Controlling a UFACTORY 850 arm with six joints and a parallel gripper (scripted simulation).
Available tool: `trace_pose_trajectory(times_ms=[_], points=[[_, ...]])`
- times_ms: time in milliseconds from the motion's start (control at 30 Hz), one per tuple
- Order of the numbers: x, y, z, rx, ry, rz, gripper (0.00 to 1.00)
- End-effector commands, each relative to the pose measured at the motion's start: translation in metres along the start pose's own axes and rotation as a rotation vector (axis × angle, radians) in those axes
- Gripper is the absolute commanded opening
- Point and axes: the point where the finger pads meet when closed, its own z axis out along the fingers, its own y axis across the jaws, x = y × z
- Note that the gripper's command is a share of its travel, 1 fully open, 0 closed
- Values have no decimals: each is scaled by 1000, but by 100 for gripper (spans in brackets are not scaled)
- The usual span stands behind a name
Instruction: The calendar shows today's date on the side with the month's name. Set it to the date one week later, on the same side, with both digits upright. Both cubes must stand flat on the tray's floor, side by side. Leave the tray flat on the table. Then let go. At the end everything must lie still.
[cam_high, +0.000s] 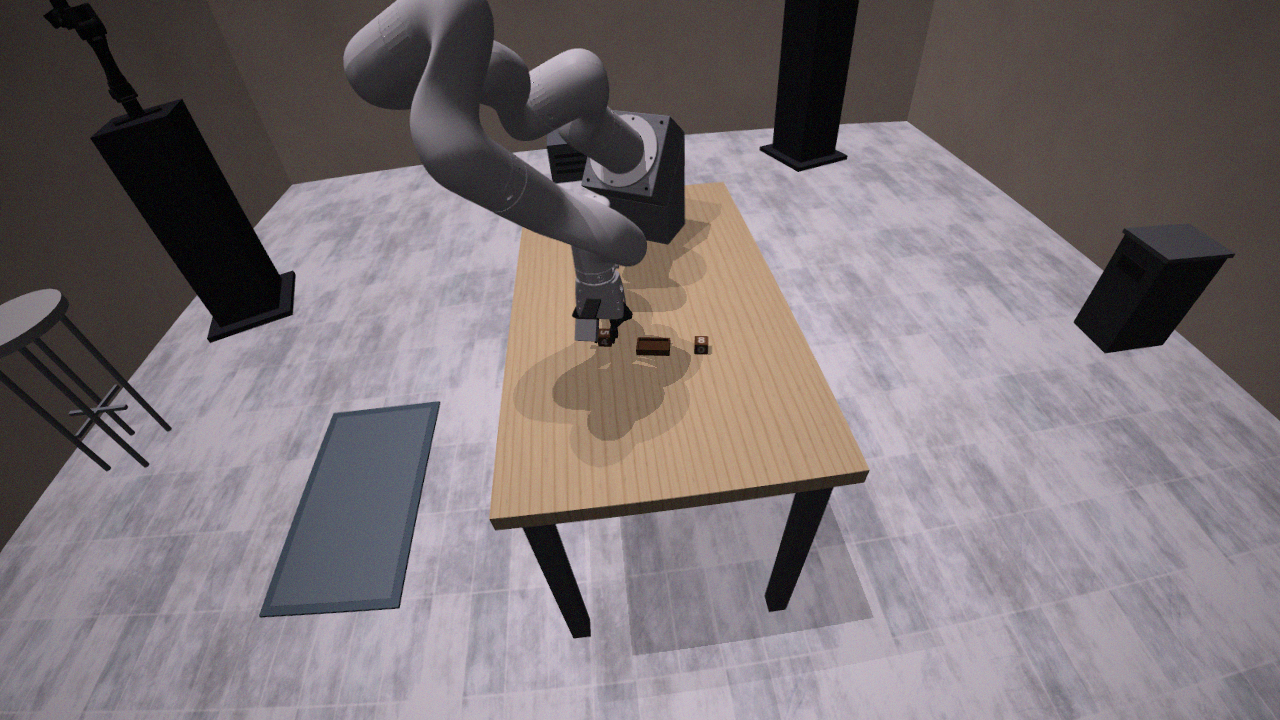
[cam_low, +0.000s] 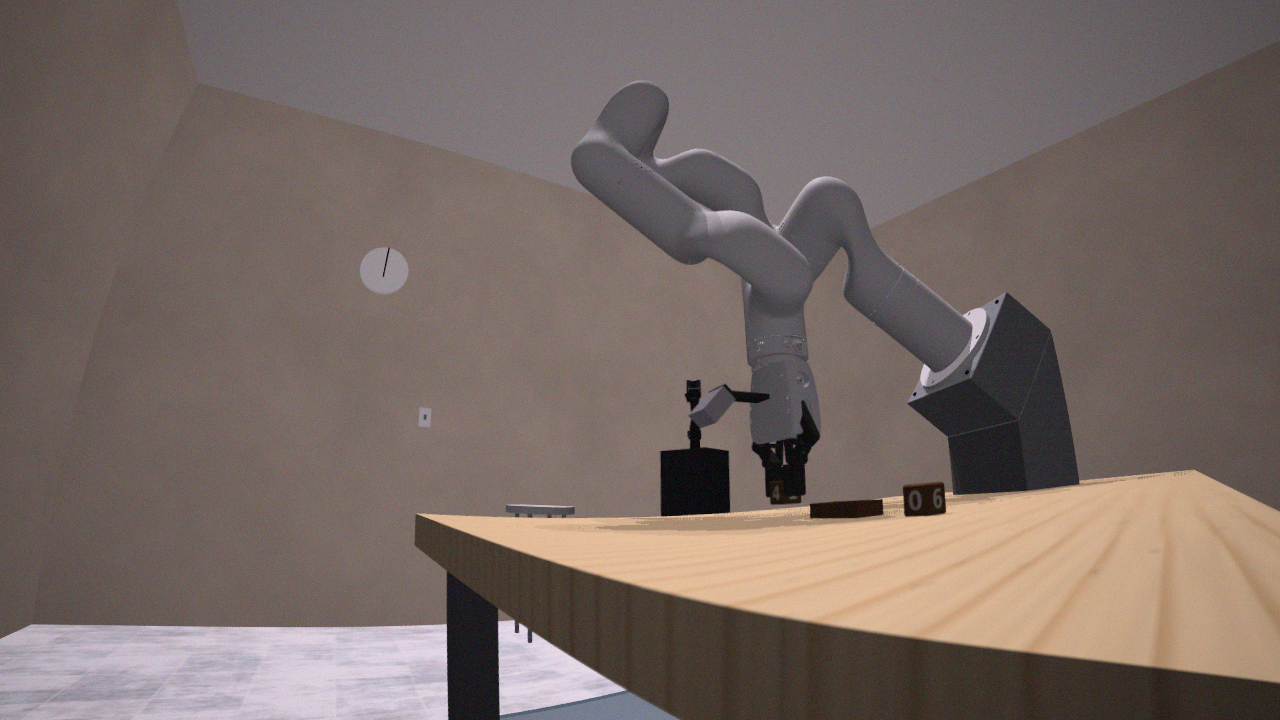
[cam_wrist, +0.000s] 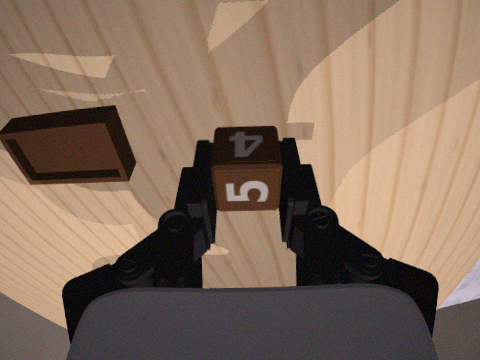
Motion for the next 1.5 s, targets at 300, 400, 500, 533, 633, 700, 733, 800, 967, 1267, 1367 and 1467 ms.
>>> trace_pose_trajectory(times_ms=[300, 400, 500, 533, 633, 700, 733, 800, 967, 1267, 1367, 1467], points=[[1, 0, -78, -1, 0, 0, 27], [1, 0, -83, -1, 0, 0, 27], [1, 0, -83, -1, 0, 0, 27], [1, 0, -83, -1, 0, 0, 27], [1, 0, -83, -1, 0, 0, 27], [1, -1, -83, -1, 0, 0, 27], [1, -1, -83, -1, 0, 0, 27], [2, -9, -83, 1, -1, 0, 27], [5, -74, -85, 5, -2, -4, 27], [-2, -124, -94, -1, 0, -15, 27], [-2, -124, -94, -1, 0, -15, 27], [-2, -124, -94, -1, 0, -15, 27]])
